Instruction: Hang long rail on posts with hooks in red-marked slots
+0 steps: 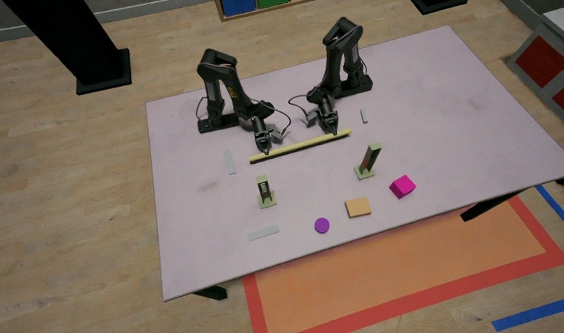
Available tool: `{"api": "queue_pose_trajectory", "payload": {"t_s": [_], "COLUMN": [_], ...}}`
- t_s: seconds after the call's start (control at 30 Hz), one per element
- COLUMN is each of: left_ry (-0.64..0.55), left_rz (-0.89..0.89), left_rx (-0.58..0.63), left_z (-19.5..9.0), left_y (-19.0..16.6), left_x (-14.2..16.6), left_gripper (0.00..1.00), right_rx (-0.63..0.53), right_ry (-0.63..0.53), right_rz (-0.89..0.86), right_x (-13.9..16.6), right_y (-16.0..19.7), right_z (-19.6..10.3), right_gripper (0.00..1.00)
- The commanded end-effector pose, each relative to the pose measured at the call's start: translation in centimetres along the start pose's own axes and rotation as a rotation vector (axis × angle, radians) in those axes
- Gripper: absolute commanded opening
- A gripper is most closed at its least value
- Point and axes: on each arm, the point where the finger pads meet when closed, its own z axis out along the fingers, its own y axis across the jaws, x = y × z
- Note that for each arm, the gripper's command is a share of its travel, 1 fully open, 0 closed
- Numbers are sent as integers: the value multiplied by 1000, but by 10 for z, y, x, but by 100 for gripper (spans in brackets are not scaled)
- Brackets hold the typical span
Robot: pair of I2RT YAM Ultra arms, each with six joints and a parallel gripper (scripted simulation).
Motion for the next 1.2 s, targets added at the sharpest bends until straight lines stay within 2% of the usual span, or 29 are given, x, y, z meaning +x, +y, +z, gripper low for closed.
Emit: {"api": "queue_pose_trajectory", "payload": {"t_s": [0.0,1.17], "left_ry": [-16,-18], "left_rz": [-24,-28], "left_rx": [-103,-26], "left_z": [3,3], "left_y": [11,-1], "left_x": [0,-1], "left_gripper": [19,19], "right_rx": [119,44], "right_ry": [-23,-28], "right_rz": [55,64], "right_x": [-3,-2], "right_y": [-16,-5], "right_z": [2,1], "right_gripper": [19,19]}}
